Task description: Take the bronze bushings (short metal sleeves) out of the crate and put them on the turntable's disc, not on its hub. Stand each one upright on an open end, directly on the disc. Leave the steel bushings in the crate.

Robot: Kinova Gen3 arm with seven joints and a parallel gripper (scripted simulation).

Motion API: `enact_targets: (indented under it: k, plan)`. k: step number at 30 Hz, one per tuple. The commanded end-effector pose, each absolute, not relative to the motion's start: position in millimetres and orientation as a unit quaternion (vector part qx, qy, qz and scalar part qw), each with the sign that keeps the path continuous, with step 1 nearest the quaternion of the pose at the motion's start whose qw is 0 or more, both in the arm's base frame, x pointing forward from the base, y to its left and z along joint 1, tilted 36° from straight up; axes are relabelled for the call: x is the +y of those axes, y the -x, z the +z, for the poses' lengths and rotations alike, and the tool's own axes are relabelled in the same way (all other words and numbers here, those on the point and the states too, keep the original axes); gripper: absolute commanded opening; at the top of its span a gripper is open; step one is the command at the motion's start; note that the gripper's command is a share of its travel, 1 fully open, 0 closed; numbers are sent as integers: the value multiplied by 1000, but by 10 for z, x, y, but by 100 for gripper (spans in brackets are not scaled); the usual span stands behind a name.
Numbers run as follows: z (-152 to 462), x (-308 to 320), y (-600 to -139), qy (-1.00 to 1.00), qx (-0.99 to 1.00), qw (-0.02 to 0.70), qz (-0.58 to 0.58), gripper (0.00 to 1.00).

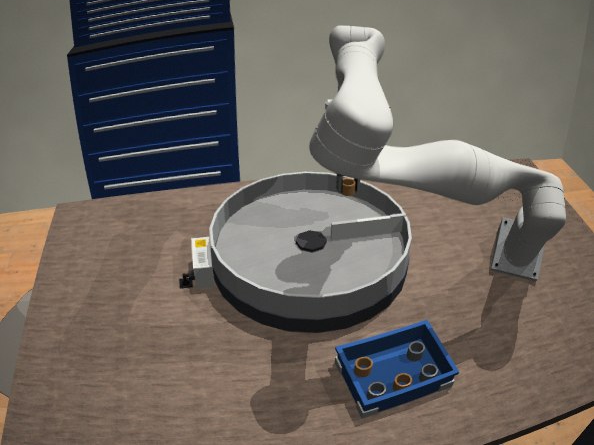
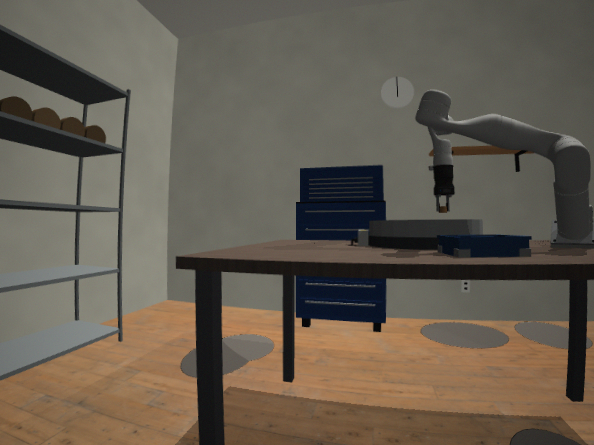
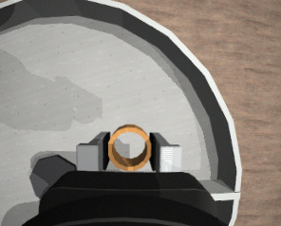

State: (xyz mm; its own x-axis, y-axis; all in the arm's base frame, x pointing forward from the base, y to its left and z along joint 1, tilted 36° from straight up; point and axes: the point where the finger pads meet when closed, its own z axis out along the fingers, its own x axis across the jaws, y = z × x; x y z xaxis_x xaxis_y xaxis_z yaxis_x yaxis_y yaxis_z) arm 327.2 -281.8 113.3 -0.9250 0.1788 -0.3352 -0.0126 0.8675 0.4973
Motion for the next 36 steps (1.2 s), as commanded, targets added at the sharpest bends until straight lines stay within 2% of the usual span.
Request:
enact_targets:
  k: [1,25,36]
  plan:
    - [1126,-2850,-3287,-42,948,192,250,0]
    - [1124,-2849,-3288,-42,948,192,250,0]
    - [916,-2735,-3386,-43,948,192,250,0]
